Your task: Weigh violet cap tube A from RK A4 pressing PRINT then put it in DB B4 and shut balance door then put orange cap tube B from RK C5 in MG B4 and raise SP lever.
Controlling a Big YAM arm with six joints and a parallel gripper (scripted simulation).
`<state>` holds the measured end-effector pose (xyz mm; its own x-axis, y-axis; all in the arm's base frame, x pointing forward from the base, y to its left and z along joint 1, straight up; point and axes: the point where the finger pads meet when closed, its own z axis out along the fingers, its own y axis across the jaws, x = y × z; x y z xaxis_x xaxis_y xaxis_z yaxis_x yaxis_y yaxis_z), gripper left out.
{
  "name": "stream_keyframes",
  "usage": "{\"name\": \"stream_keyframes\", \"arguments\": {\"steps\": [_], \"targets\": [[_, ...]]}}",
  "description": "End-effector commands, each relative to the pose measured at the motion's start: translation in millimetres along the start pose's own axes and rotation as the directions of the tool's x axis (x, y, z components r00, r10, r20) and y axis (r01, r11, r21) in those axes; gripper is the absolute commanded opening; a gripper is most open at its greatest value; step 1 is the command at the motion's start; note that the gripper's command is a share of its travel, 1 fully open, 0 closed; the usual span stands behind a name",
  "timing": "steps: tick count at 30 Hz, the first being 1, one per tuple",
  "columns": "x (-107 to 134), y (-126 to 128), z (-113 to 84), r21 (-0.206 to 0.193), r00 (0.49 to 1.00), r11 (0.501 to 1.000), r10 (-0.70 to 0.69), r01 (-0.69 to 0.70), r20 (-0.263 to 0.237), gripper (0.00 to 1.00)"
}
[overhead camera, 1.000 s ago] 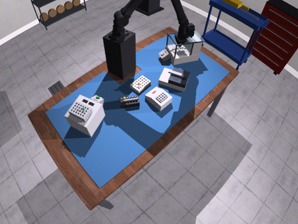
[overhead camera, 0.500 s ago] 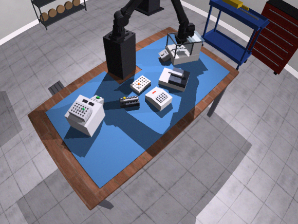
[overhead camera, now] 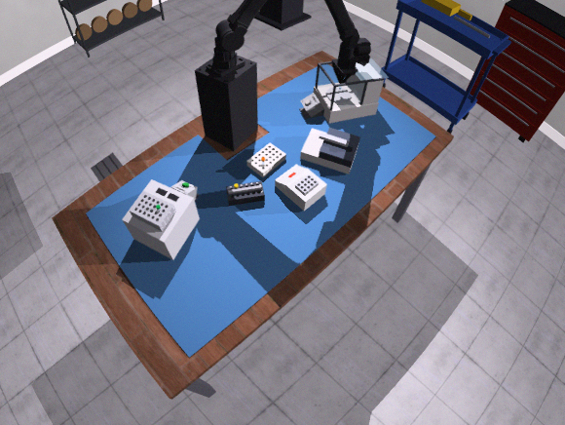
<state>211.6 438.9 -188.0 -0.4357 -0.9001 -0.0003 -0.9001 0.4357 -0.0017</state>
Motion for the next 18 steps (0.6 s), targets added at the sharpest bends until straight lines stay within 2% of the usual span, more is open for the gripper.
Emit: {"name": "stream_keyframes", "arguments": {"steps": [1,18], "targets": [[-3.6,-3.3,-14.6,-0.003,1.000,1.000,-0.001,0.001,0.014,0.09],[-3.0,-3.3,-39.4,-0.003,1.000,1.000,-0.001,0.001,0.014,0.09]]}}
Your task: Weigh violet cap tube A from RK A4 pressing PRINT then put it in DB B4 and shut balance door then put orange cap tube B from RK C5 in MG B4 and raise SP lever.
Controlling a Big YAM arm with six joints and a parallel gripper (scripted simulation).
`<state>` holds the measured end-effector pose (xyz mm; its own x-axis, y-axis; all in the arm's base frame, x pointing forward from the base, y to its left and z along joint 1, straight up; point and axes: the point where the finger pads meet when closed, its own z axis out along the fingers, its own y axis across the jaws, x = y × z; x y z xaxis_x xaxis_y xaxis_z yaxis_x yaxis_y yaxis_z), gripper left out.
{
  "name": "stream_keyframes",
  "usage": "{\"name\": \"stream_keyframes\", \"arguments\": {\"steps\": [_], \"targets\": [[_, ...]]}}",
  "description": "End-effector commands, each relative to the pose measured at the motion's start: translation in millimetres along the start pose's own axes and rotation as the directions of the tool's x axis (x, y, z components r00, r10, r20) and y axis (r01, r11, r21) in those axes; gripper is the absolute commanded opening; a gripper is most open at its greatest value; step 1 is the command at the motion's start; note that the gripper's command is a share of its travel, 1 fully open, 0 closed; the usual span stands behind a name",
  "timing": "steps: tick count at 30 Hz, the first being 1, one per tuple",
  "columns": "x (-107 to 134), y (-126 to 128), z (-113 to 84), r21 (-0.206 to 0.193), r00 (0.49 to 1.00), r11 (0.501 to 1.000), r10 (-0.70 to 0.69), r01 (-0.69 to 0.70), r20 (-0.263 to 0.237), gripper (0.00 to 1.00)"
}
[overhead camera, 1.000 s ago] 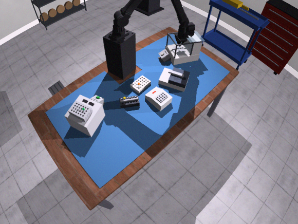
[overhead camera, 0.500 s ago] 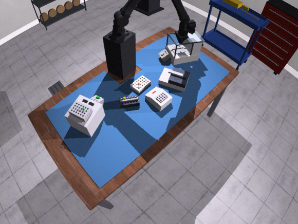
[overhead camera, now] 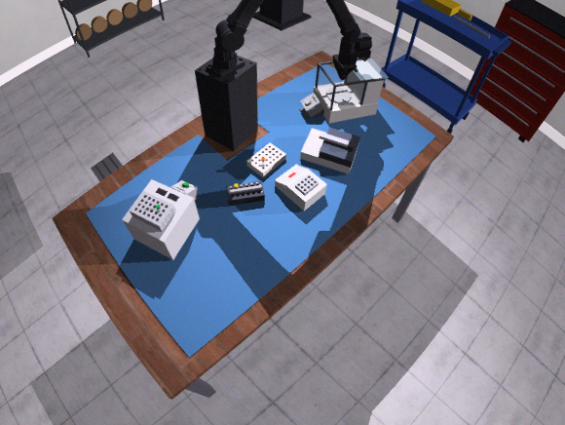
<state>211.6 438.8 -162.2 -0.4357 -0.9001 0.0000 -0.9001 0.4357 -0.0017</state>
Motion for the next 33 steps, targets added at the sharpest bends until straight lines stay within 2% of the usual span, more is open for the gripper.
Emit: {"name": "stream_keyframes", "arguments": {"steps": [1,33], "targets": [[-3.1,-3.2,-15.2,-0.003,1.000,1.000,-0.001,0.001,0.014,0.09],[-2.0,-3.3,-63.4,-0.003,1.000,1.000,-0.001,0.001,0.014,0.09]]}}
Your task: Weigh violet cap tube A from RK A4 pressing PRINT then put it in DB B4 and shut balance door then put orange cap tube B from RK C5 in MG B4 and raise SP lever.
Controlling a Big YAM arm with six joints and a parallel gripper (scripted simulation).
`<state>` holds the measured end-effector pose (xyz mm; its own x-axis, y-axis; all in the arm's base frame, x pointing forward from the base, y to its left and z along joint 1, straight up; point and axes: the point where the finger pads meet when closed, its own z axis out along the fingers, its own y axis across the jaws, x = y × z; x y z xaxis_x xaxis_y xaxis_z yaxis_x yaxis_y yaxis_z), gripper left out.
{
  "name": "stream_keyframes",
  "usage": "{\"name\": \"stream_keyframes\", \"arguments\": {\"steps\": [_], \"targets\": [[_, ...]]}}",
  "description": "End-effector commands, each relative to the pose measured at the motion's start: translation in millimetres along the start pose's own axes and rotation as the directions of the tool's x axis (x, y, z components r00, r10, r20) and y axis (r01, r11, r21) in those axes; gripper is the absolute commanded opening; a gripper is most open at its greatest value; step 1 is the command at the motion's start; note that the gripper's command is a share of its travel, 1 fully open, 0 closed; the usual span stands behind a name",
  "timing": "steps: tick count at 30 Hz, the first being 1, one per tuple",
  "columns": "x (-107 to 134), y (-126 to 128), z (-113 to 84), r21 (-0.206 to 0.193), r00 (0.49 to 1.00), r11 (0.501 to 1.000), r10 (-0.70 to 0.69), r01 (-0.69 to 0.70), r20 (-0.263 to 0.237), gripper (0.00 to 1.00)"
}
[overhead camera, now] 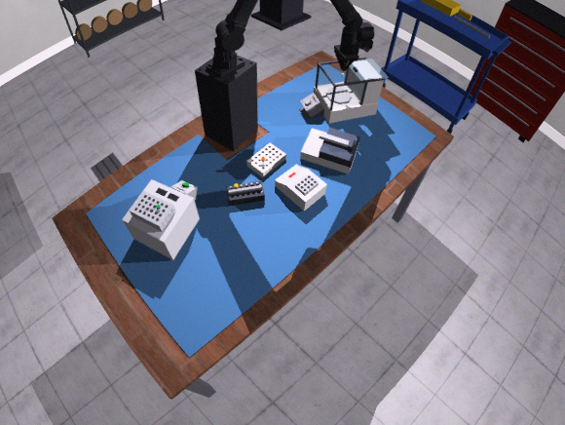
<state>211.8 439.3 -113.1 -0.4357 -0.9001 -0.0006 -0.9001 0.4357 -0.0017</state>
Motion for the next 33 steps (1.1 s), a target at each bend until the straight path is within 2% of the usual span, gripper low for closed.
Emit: {"name": "stream_keyframes", "arguments": {"steps": [1,9,28,30,32,33], "targets": [[-1.4,-3.2,-14.3,-0.003,1.000,1.000,-0.001,0.001,0.014,0.09],[-1.3,-3.2,-27.7,-0.003,1.000,1.000,-0.001,0.001,0.014,0.09],[-24.4,-3.4,-68.5,-0.003,0.998,1.000,-0.001,0.001,0.060,0.09],[-24.6,-3.6,-69.0,-0.002,0.998,1.000,-0.001,0.001,0.060,0.09],[-21.6,-3.7,-55.2,-0.003,0.999,1.000,-0.001,0.001,0.040,0.09],[-12.1,-0.7,-52.5,-0.001,1.000,1.000,0.000,0.000,0.028,0.09]]}}
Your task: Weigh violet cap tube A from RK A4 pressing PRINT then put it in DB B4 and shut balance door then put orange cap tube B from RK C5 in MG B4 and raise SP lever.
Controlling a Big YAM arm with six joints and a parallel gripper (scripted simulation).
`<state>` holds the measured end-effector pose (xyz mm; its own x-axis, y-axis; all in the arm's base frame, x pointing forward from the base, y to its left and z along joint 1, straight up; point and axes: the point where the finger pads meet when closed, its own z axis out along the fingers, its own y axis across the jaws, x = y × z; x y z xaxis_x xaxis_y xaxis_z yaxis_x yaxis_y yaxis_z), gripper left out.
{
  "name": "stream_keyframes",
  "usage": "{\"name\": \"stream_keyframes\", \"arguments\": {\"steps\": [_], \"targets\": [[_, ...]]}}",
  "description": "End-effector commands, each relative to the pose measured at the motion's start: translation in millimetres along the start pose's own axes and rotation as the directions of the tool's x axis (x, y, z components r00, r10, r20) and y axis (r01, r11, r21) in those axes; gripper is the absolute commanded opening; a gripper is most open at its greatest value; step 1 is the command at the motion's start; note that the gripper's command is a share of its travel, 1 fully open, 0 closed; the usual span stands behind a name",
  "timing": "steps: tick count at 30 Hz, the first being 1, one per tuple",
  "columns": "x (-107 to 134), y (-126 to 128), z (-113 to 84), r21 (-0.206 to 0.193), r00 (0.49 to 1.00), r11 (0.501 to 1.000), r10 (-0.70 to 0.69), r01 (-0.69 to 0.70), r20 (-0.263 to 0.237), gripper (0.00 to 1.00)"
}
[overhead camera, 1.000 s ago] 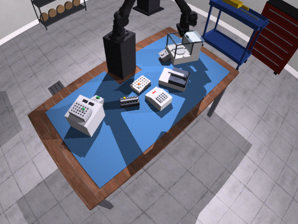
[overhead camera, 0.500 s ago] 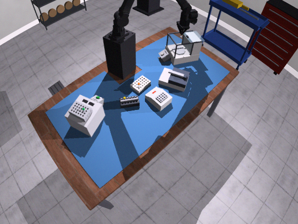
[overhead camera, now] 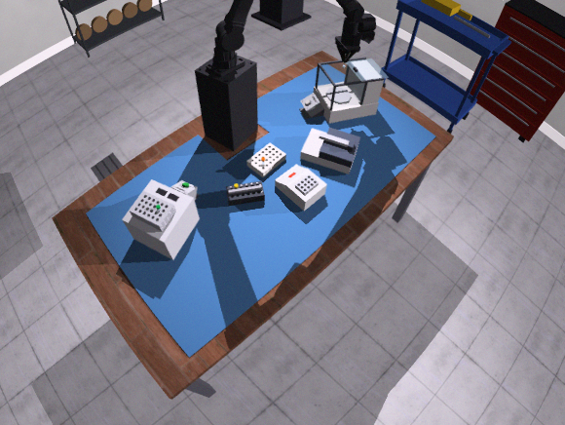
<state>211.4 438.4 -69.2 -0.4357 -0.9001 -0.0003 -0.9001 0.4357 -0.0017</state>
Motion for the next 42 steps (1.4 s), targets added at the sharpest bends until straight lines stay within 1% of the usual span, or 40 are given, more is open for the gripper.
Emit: {"name": "stream_keyframes", "arguments": {"steps": [1,8,9,10,11,12,13,14,15,16,17,19,20,21,22,24,25,27,28,29,31,34,36,37,38,39,41,42], "targets": [[-13.1,-0.6,-8.6,-0.001,1.000,1.000,0.000,0.000,0.029,0.09],[-13.1,-0.6,-8.6,-0.001,1.000,1.000,0.000,0.000,0.029,0.09],[-9.1,-14.3,-6.0,0.003,0.998,0.999,0.046,-0.047,0.049,0.09],[-15.0,-22.2,-11.7,0.006,0.994,0.997,0.071,-0.071,0.084,0.09],[-18.4,-30.0,-11.4,0.007,0.991,0.996,0.090,-0.092,0.103,0.09],[-37.7,-38.7,-3.8,0.008,0.991,0.996,0.083,-0.084,0.107,0.09],[-41.1,-46.2,-3.4,0.008,0.992,0.998,0.068,-0.070,0.107,0.09],[-43.0,-51.1,-3.2,0.008,0.992,0.998,0.068,-0.069,0.107,0.09],[-40.3,-51.9,-2.8,0.007,0.993,0.998,0.068,-0.069,0.095,0.09],[-45.5,-61.1,-2.4,0.014,0.987,0.995,0.095,-0.098,0.127,0.09],[-36.7,-68.1,4.8,0.014,0.982,0.989,0.142,-0.145,0.126,0.09],[-36.7,-68.1,4.8,0.014,0.982,0.989,0.142,-0.145,0.126,0.09],[-38.9,-75.7,5.8,0.013,0.978,0.987,0.157,-0.160,0.138,0.09],[-52.3,-85.2,0.2,0.014,0.978,0.990,0.135,-0.139,0.160,0.09],[-54.5,-93.3,1.1,0.013,0.978,0.990,0.135,-0.139,0.160,0.09],[-47.2,-109.9,5.8,0.013,0.965,0.974,0.222,-0.226,0.142,0.09],[-47.5,-118.4,7.5,0.012,0.961,0.972,0.229,-0.233,0.152,0.09],[-26.1,-129.9,21.3,0.012,0.971,0.977,0.208,-0.211,0.119,0.09],[-18.6,-134.1,26.1,0.012,0.972,0.977,0.209,-0.211,0.108,0.09],[-17.0,-134.7,27.1,0.014,0.972,0.977,0.209,-0.211,0.105,0.09],[-9.4,-149.9,31.3,0.015,0.951,0.955,0.294,-0.297,0.096,0.09],[-0.7,-171.2,37.4,0.011,0.955,0.959,0.280,-0.283,0.098,0.09],[-0.7,-171.2,37.4,0.011,0.955,0.959,0.280,-0.283,0.098,0.09],[-4.1,-181.6,35.1,0.013,0.938,0.943,0.331,-0.334,0.107,0.09],[1.7,-188.3,38.0,0.014,0.926,0.930,0.364,-0.367,0.099,0.09],[11.5,-192.7,43.6,0.012,0.926,0.929,0.368,-0.370,0.089,0.09],[18.9,-205.2,47.6,0.011,0.934,0.937,0.347,-0.349,0.089,0.09],[23.7,-212.3,49.6,0.013,0.922,0.925,0.378,-0.380,0.085,0.09]]}}
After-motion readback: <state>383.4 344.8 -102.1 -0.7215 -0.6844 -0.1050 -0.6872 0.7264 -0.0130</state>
